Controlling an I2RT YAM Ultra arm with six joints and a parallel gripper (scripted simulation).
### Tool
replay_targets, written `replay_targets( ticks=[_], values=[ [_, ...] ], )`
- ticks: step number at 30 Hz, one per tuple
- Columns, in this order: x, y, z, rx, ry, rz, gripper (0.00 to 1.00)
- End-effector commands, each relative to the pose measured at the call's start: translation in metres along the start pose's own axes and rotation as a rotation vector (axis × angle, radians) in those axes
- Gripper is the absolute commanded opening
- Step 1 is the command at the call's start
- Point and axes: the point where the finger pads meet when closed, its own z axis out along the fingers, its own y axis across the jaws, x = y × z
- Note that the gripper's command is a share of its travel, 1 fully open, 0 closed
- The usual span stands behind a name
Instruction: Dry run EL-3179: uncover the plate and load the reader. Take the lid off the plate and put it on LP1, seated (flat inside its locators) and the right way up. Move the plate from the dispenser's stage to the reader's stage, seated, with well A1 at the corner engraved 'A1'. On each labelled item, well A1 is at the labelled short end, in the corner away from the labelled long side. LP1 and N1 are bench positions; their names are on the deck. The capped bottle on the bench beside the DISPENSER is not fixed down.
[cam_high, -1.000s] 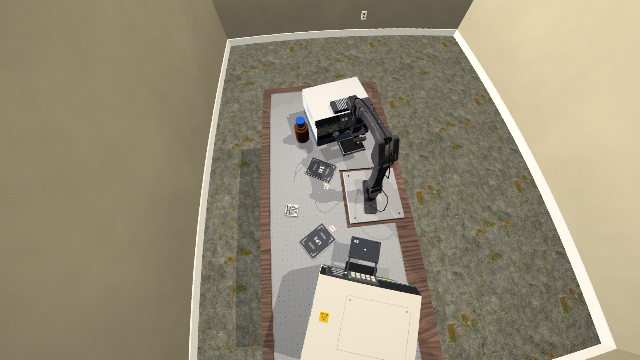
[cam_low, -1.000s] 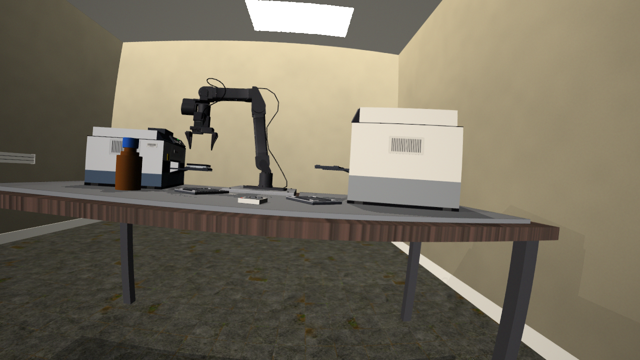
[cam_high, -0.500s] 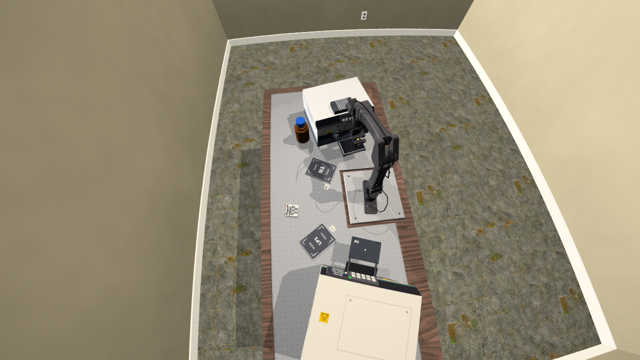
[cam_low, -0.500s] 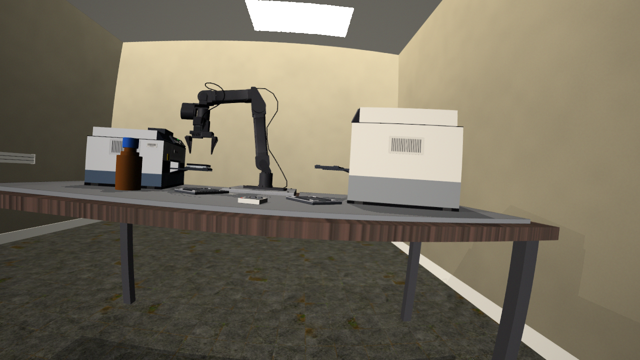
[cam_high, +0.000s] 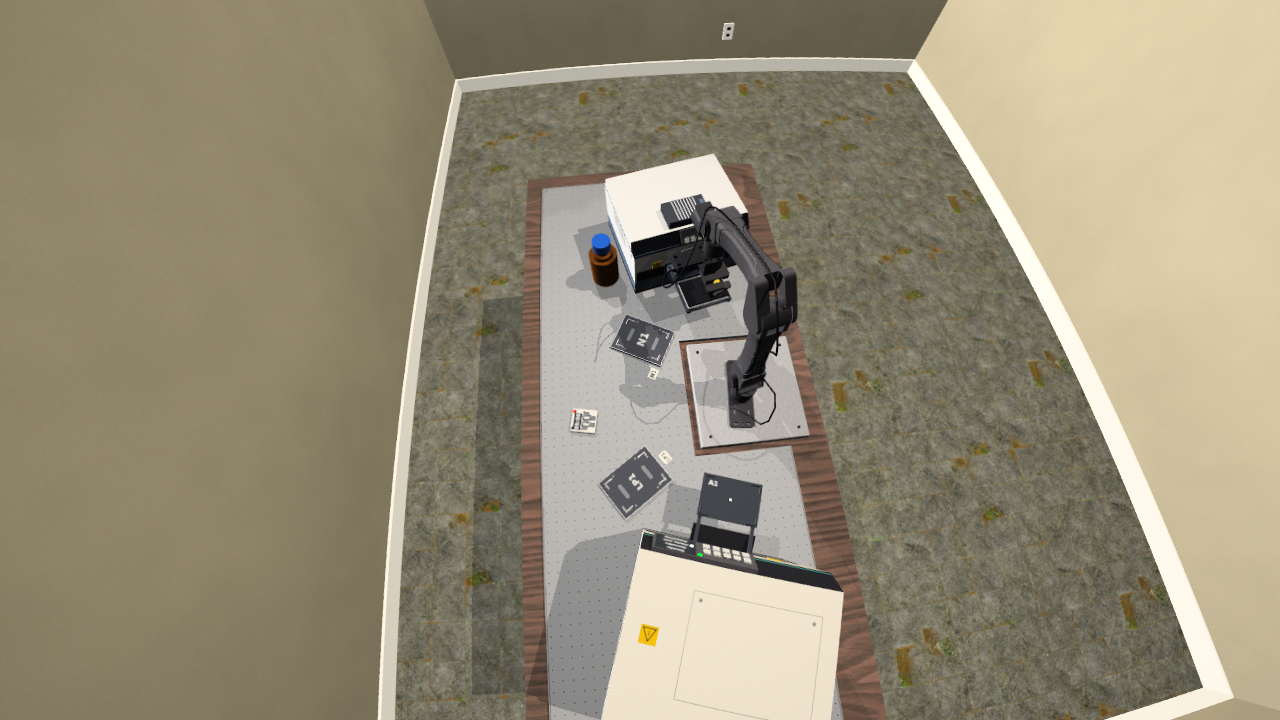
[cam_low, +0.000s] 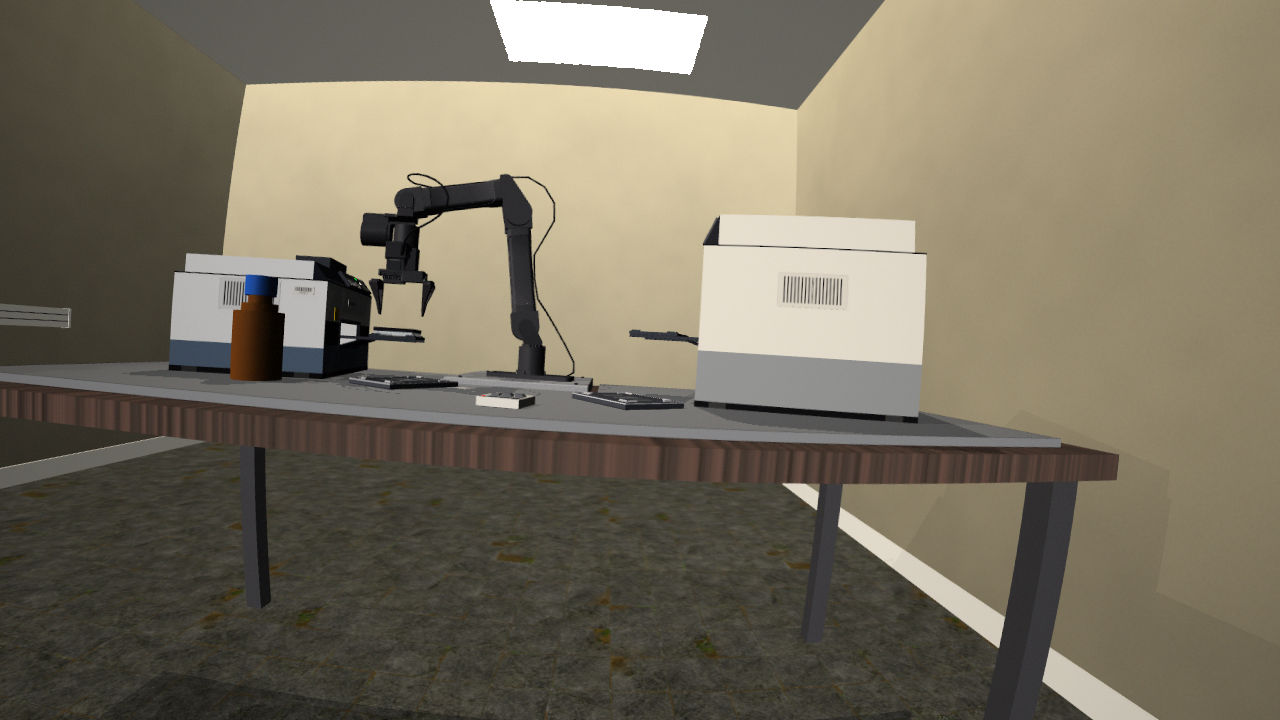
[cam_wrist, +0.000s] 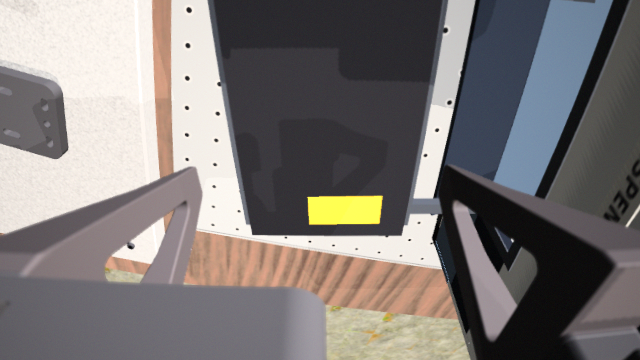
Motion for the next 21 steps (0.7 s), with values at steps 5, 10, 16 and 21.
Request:
replay_targets(
  ticks=[5, 10, 16, 21],
  values=[
    [-0.003, -0.002, 0.004, 0.035, -0.017, -0.009, 1.0],
    [-0.003, -0.002, 0.008, 0.034, -0.017, -0.009, 1.0],
    [-0.004, -0.002, 0.021, 0.019, -0.017, -0.009, 1.0],
    [-0.004, -0.002, 0.031, 0.007, -0.017, -0.009, 1.0]
  ],
)
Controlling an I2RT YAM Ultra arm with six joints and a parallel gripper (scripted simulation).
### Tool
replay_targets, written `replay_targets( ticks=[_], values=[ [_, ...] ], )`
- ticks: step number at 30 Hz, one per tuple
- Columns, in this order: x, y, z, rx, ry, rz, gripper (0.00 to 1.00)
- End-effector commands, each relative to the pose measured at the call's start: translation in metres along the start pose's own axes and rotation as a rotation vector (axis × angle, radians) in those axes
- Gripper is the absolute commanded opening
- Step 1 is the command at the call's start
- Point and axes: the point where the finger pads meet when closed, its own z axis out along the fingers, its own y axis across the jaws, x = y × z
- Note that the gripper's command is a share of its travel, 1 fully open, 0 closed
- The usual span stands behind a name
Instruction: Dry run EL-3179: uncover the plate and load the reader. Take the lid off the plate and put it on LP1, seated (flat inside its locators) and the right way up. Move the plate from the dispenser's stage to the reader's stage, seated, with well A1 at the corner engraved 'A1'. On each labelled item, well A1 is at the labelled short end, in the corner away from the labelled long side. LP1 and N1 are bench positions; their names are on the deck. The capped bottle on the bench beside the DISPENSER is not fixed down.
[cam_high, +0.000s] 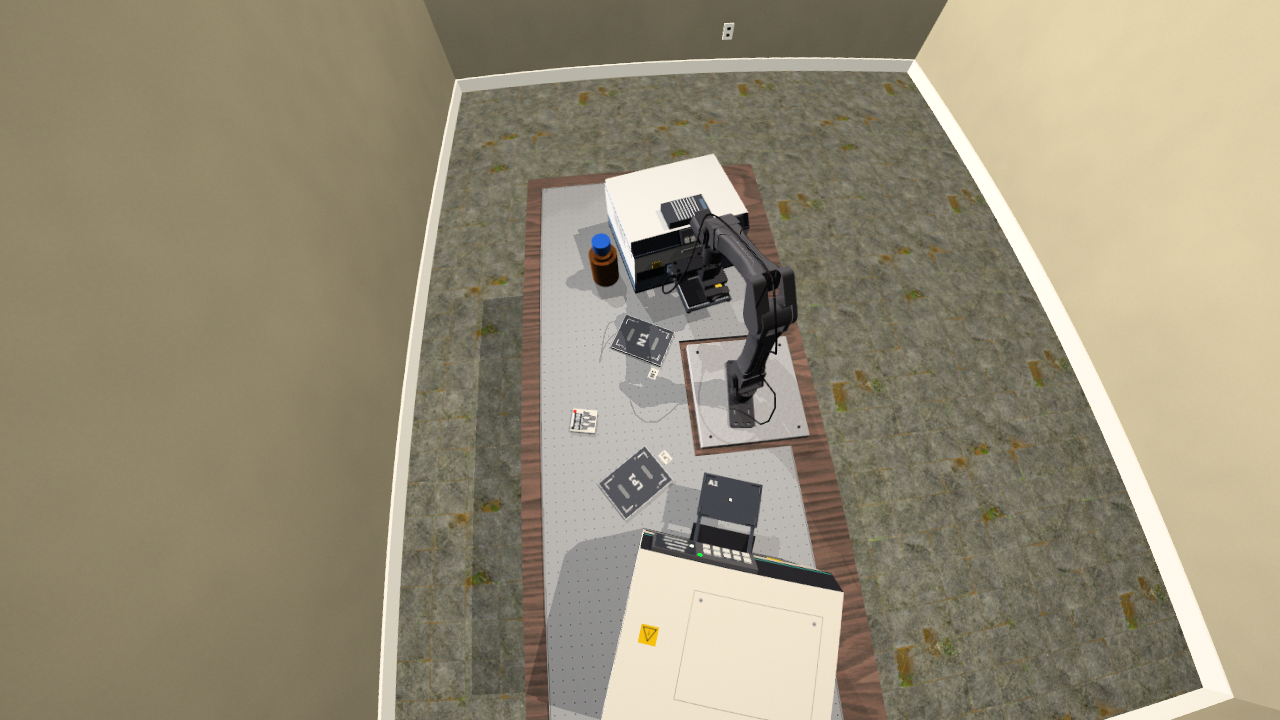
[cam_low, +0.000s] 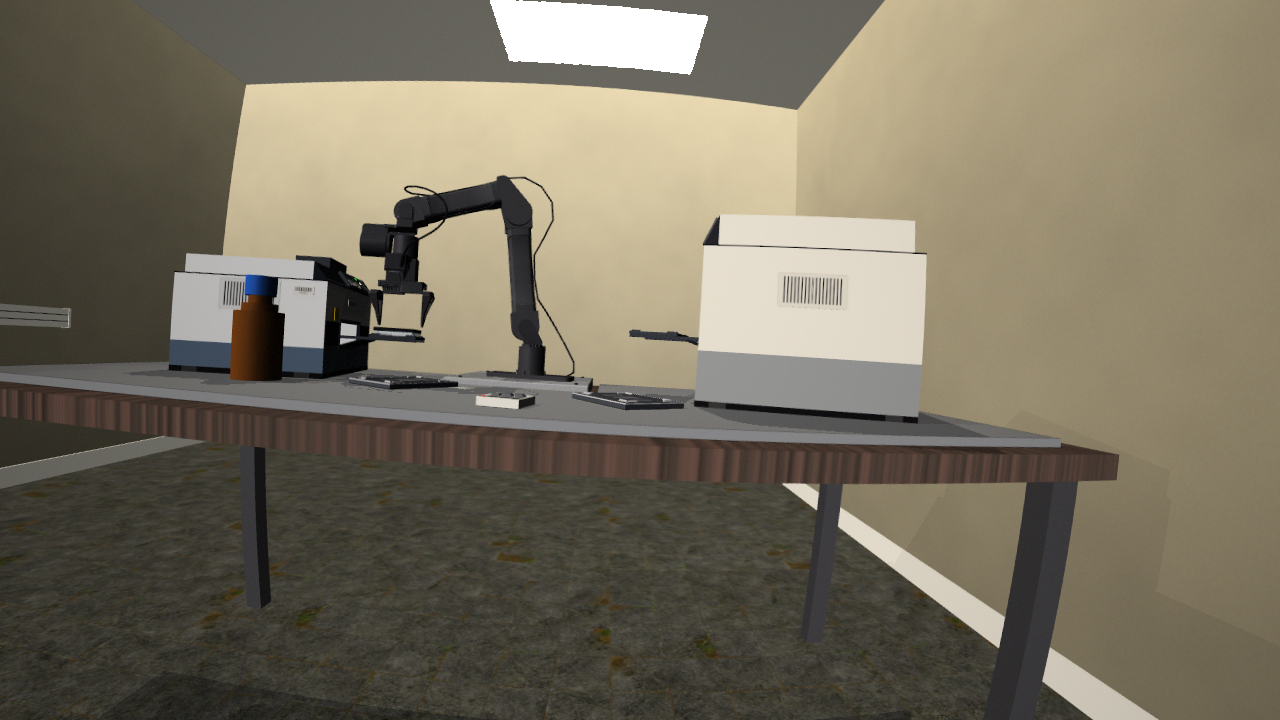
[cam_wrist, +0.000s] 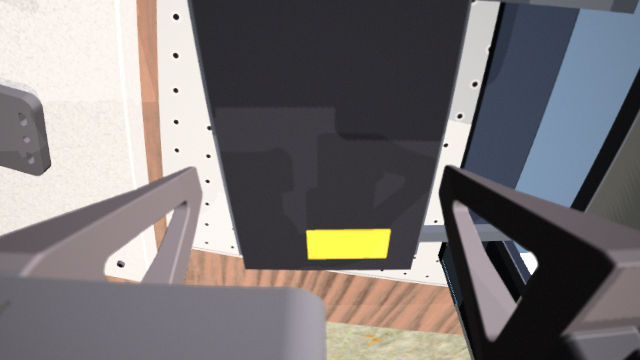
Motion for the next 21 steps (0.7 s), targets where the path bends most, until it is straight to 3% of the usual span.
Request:
replay_targets(
  ticks=[1, 3, 4, 5, 10, 11, 13, 20, 21],
  values=[
    [-0.004, -0.002, 0.008, 0.002, -0.017, -0.009, 1.0],
    [-0.004, -0.002, 0.008, 0.002, -0.017, -0.009, 1.0],
    [-0.004, -0.01, -0.001, 0.042, -0.017, -0.009, 1.0],
    [-0.002, -0.005, 0.0, 0.023, -0.009, -0.003, 1.0],
    [-0.002, -0.005, 0.0, 0.023, -0.009, -0.003, 1.0],
    [-0.004, -0.008, -0.001, 0.041, -0.017, -0.009, 1.0],
    [-0.004, -0.002, 0.006, 0.018, -0.017, -0.009, 1.0],
    [-0.004, -0.002, 0.01, 0.01, -0.017, -0.009, 1.0],
    [-0.004, -0.013, 0.0, 0.051, -0.017, -0.009, 1.0]
  ],
)
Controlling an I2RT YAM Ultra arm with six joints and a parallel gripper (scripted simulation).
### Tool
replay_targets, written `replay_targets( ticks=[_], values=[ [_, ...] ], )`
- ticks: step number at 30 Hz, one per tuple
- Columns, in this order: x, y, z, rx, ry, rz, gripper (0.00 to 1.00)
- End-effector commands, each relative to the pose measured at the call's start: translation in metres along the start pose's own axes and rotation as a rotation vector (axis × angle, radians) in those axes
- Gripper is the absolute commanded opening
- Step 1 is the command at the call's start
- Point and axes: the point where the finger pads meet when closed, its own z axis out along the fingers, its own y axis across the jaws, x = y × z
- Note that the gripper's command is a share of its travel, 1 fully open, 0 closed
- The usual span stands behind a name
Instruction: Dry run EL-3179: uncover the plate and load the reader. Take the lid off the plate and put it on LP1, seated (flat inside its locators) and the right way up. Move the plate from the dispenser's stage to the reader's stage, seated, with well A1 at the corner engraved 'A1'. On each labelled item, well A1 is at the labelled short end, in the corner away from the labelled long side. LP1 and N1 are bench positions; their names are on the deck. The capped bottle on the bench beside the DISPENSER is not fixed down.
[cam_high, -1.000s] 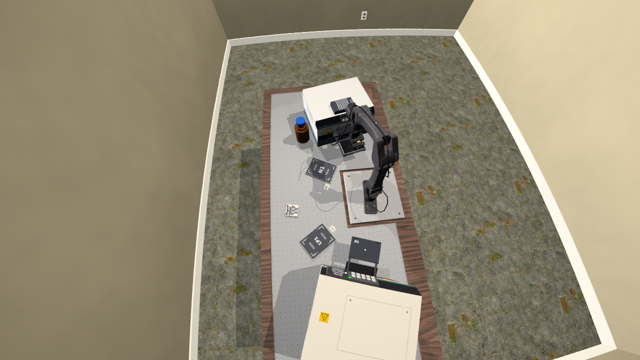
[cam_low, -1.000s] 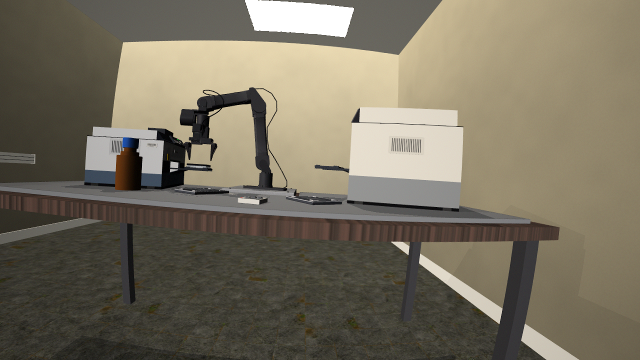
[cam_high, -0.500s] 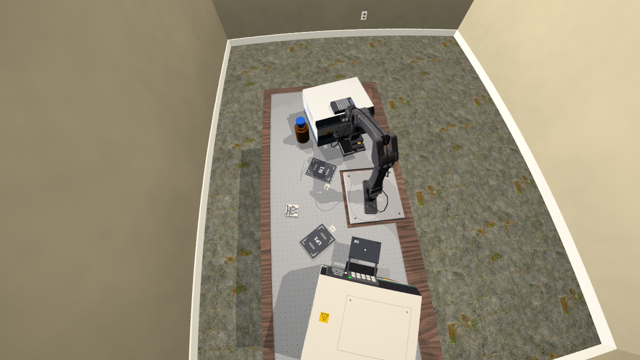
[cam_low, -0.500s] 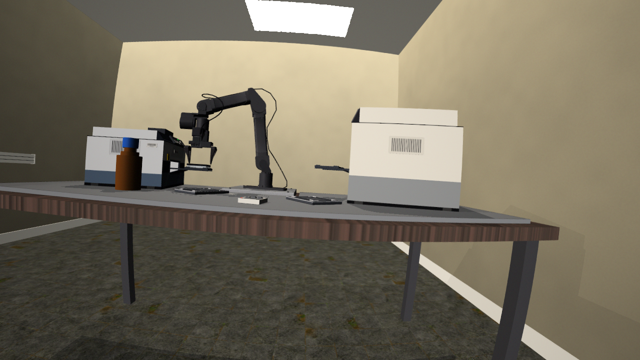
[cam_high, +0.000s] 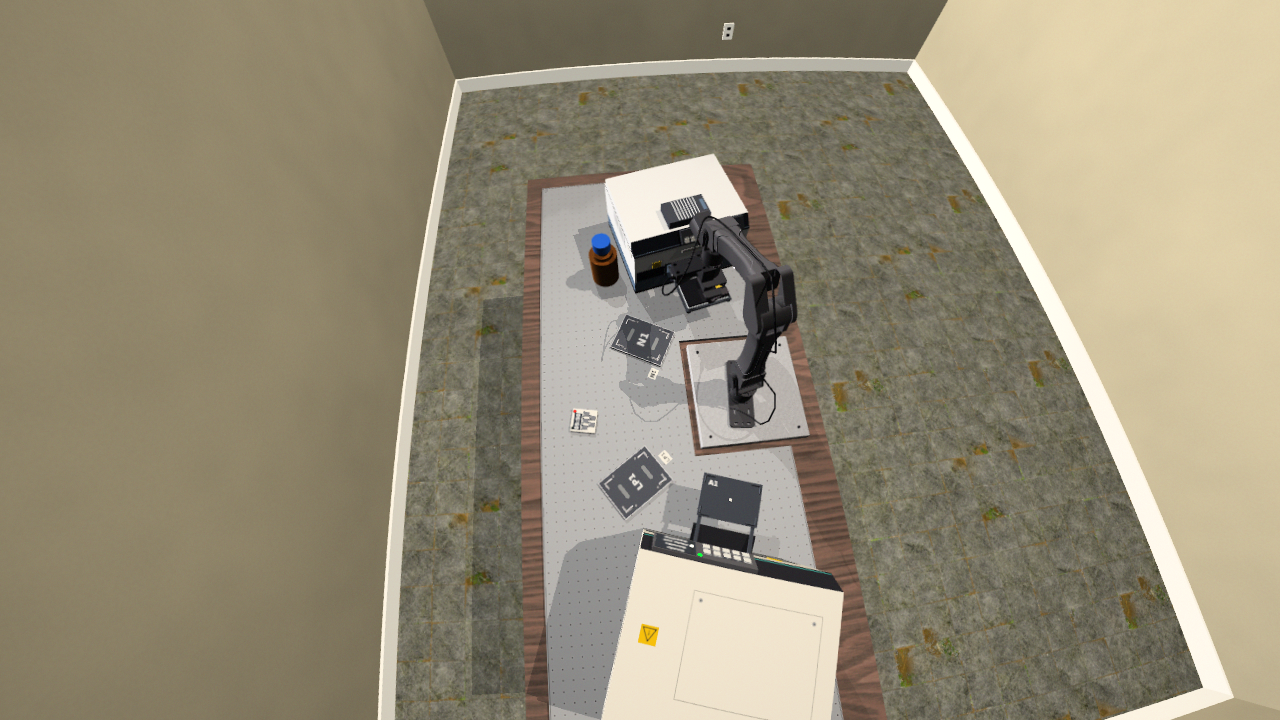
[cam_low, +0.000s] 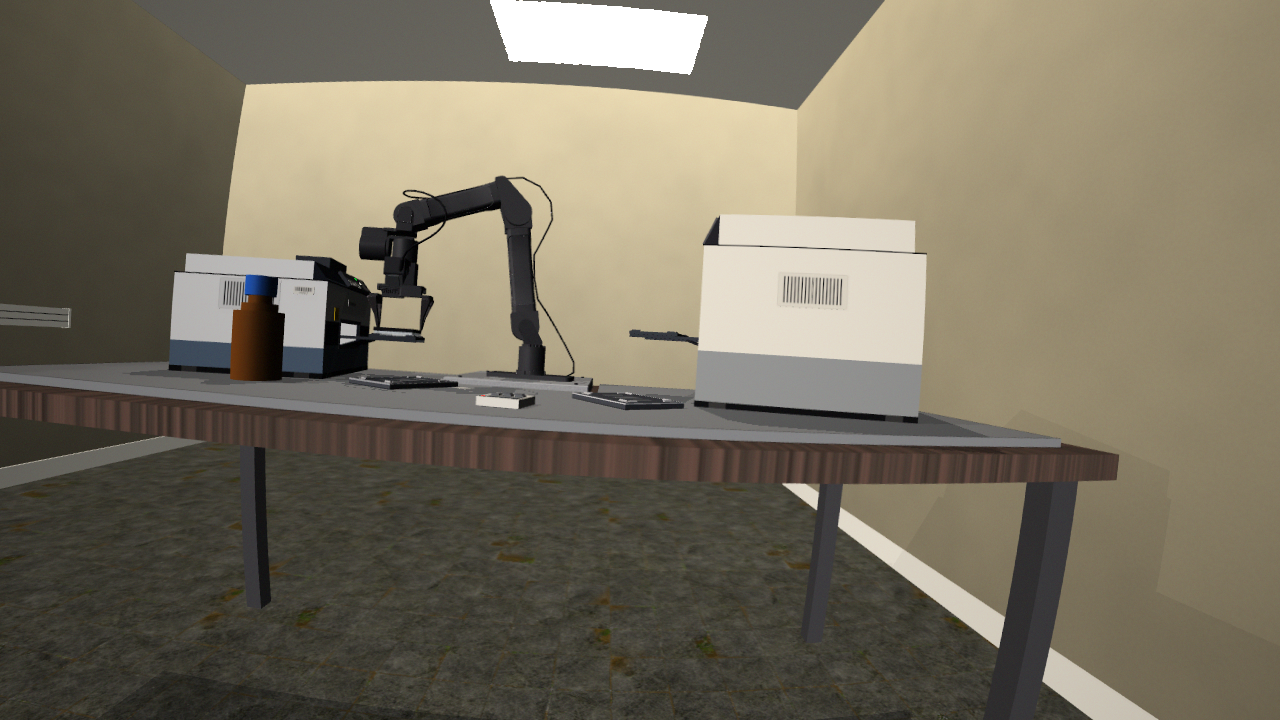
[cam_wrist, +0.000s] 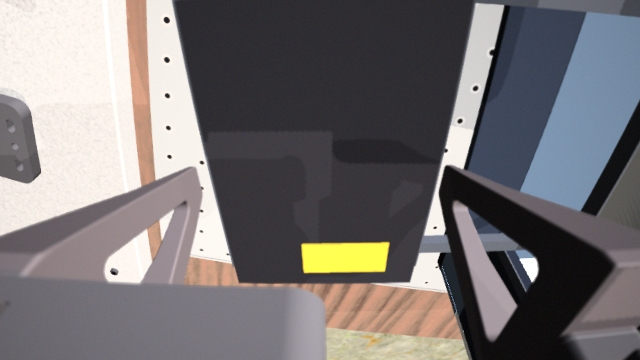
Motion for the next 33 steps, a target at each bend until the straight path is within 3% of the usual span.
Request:
replay_targets(
  ticks=[1, 4, 8, 12, 33],
  values=[
    [-0.004, -0.009, -0.005, 0.036, -0.017, -0.009, 1.0],
    [-0.004, 0.0, 0.006, -0.002, -0.017, -0.009, 1.0],
    [-0.004, 0.001, 0.01, -0.012, -0.017, -0.009, 1.0],
    [-0.004, -0.006, 0.002, 0.03, -0.017, -0.009, 1.0],
    [-0.004, -0.002, 0.002, 0.015, -0.017, -0.009, 1.0]
  ],
)
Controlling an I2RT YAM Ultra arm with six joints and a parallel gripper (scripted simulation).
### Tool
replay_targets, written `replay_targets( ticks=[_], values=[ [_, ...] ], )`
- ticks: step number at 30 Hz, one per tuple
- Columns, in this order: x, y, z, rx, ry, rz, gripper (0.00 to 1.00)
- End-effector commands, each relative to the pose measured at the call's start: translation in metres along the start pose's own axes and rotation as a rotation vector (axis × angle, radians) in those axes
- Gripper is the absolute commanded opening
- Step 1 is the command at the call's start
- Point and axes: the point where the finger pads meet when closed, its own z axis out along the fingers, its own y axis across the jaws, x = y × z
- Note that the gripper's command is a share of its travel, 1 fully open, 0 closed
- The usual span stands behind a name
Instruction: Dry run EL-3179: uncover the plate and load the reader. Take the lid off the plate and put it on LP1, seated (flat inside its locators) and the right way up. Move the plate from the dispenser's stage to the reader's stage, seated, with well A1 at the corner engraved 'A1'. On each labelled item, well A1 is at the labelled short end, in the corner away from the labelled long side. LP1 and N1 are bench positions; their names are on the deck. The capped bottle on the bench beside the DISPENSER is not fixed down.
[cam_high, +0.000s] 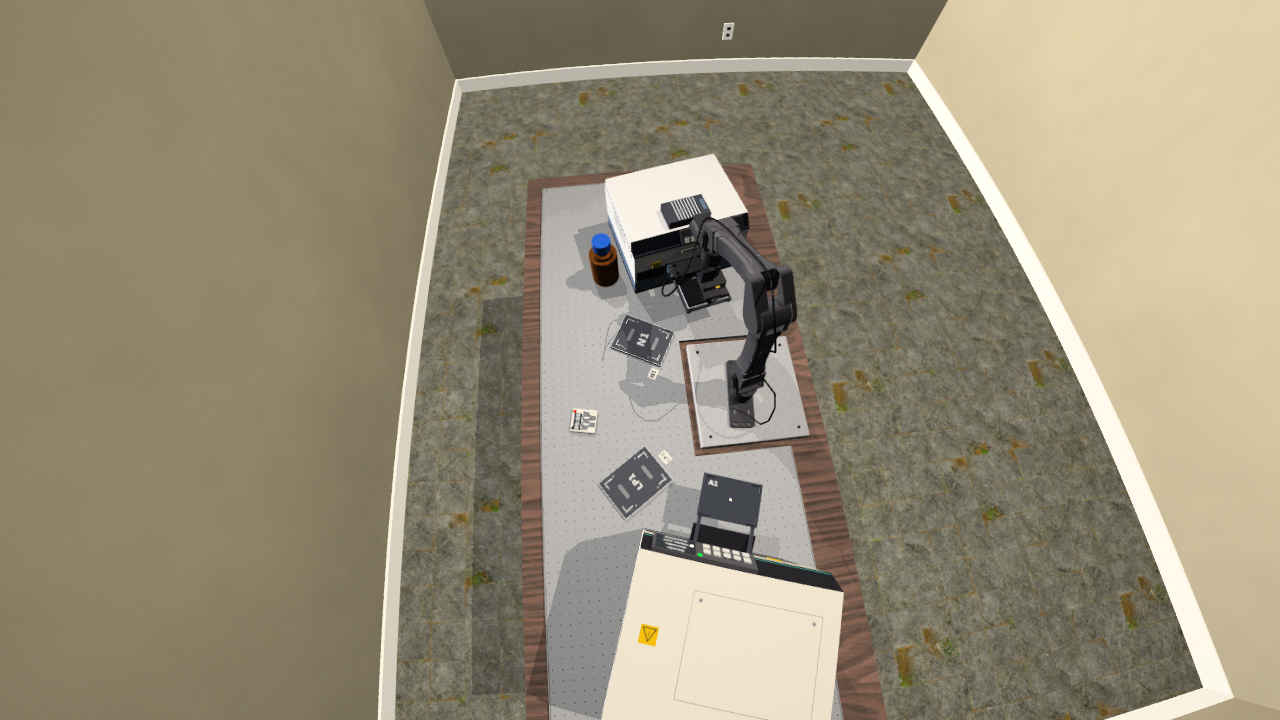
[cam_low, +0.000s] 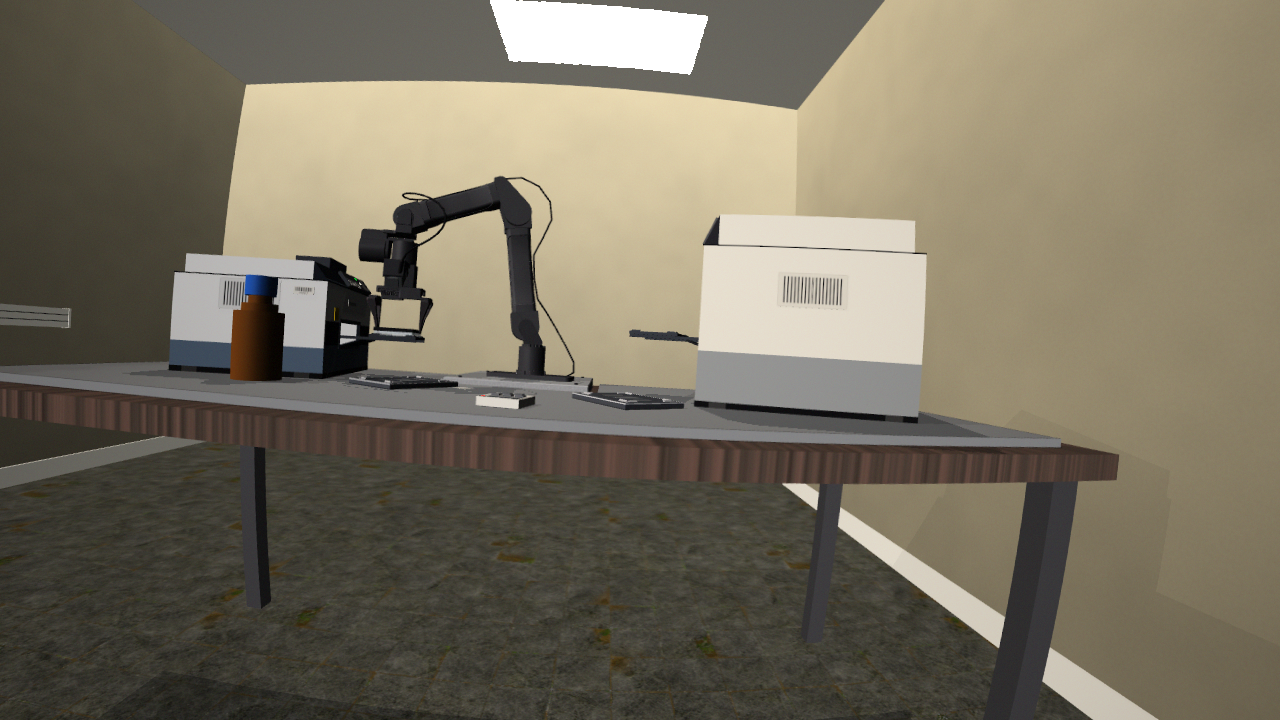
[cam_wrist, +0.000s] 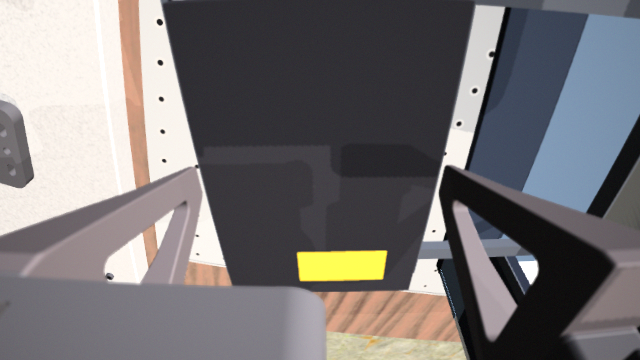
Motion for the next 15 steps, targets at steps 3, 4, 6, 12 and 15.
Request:
replay_targets(
  ticks=[3, 4, 6, 12, 15],
  values=[
    [-0.0036, -0.0009, -0.0028, 0.009, -0.017, -0.009, 1.0],
    [-0.0036, -0.0009, -0.0028, 0.009, -0.017, -0.009, 1.0],
    [-0.0036, -0.0009, -0.0028, 0.009, -0.017, -0.009, 1.0],
    [-0.0016, -0.0014, -0.0028, 0.01, -0.009, -0.003, 0.99],
    [-0.0016, -0.0014, -0.0028, 0.01, -0.009, -0.003, 0.97]
  ],
)
